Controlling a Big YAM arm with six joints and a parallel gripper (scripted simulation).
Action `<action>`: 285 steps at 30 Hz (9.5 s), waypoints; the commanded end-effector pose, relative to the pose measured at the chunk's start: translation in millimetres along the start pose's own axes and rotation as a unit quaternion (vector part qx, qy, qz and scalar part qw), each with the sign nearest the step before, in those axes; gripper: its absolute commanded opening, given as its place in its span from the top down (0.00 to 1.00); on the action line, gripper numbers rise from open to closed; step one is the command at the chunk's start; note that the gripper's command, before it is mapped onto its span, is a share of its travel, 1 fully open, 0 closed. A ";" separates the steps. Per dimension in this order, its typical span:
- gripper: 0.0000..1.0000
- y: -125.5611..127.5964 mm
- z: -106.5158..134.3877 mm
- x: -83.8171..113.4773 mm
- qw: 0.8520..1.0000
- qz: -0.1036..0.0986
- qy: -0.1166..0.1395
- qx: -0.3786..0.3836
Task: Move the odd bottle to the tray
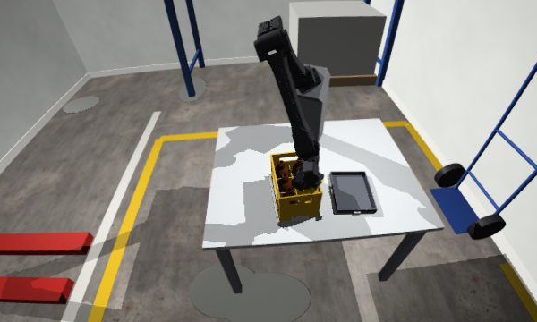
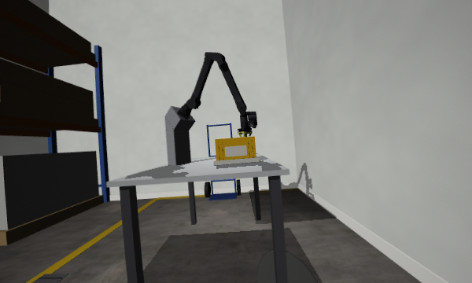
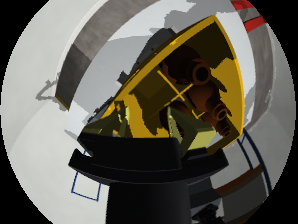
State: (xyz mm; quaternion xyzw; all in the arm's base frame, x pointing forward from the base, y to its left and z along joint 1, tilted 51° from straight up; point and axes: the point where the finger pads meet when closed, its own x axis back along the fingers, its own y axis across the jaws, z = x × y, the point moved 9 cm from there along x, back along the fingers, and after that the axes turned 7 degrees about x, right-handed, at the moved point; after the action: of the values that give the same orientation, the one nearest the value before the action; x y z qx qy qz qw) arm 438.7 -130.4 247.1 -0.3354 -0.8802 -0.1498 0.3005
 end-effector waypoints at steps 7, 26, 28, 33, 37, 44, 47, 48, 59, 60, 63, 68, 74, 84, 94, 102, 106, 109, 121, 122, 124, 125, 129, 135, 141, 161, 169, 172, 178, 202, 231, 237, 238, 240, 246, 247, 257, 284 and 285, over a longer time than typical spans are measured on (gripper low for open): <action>0.39 -2.1 -8.6 -9.8 1.000 0.003 -0.005 -0.002; 0.39 -2.6 -9.0 -8.4 1.000 0.002 -0.006 -0.003; 0.39 -2.6 -9.0 -8.4 1.000 0.002 -0.006 -0.003; 0.39 -2.6 -9.0 -8.4 1.000 0.002 -0.006 -0.003; 0.39 -2.6 -9.0 -8.4 1.000 0.002 -0.006 -0.003; 0.39 -2.6 -9.0 -8.4 1.000 0.002 -0.006 -0.003; 0.39 -2.6 -9.0 -8.4 1.000 0.002 -0.006 -0.003; 0.39 -2.6 -9.0 -8.4 1.000 0.002 -0.006 -0.003; 1.00 -2.6 -9.0 -8.4 1.000 0.002 -0.006 -0.003; 1.00 -2.6 -9.0 -8.4 1.000 0.002 -0.006 -0.003; 1.00 -2.6 -9.0 -8.4 1.000 0.002 -0.006 -0.003; 1.00 -2.6 -9.0 -8.4 1.000 0.002 -0.006 -0.003; 1.00 -2.6 -9.0 -8.4 1.000 0.002 -0.006 -0.003; 1.00 -2.6 -9.0 -8.4 1.000 0.002 -0.006 -0.003; 1.00 -2.6 -9.0 -8.4 1.000 0.002 -0.006 -0.003; 1.00 -2.6 -9.0 -8.4 1.000 0.002 -0.006 -0.003; 1.00 -2.6 -9.0 -8.4 1.000 0.002 -0.006 -0.003; 1.00 -2.6 -9.0 -8.4 1.000 0.002 -0.006 -0.003; 0.39 -2.6 -9.0 -8.4 1.000 0.002 -0.006 -0.003; 0.39 -2.6 -9.0 -8.4 1.000 0.002 -0.006 -0.003; 0.39 -2.6 -9.0 -8.4 1.000 0.002 -0.006 -0.003; 0.39 -2.6 -9.0 -8.4 1.000 0.002 -0.006 -0.003; 0.39 -2.6 -9.0 -8.4 1.000 0.002 -0.006 -0.003; 0.39 -2.6 -9.0 -8.4 1.000 0.002 -0.006 -0.003; 0.39 -2.6 -9.0 -8.4 1.000 0.002 -0.006 -0.003; 0.39 2.7 -3.7 11.6 1.000 -0.005 -0.005 -0.002; 0.39 2.9 -1.6 25.0 1.000 -0.005 -0.003 -0.002; 0.39 2.9 -2.2 34.4 1.000 -0.006 -0.004 -0.003; 0.39 2.6 -2.4 54.9 1.000 -0.006 -0.004 -0.003; 0.39 5.0 0.5 80.1 1.000 -0.003 0.003 0.002; 1.00 5.0 0.5 80.1 1.000 -0.003 0.003 0.002; 1.00 1.9 1.1 79.9 1.000 -0.001 0.003 0.001; 1.00 -10.0 -5.4 84.1 1.000 0.000 -0.009 -0.004; 1.00 -27.8 -2.0 81.8 1.000 -0.001 -0.009 -0.005; 1.00 -103.8 25.9 77.7 1.000 0.001 -0.005 -0.003; 1.00 -103.8 25.9 77.7 1.000 0.001 -0.005 -0.003; 0.39 -181.3 77.8 83.7 1.000 0.003 -0.013 0.002; 0.39 -177.7 82.2 77.3 1.000 0.000 0.008 0.005; 0.39 -177.7 82.2 77.3 1.000 0.000 0.008 0.005</action>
State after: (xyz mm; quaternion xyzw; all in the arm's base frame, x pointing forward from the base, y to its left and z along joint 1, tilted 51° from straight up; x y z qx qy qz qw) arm 235.3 -183.5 224.8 -0.3377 -0.8798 -0.1496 0.2992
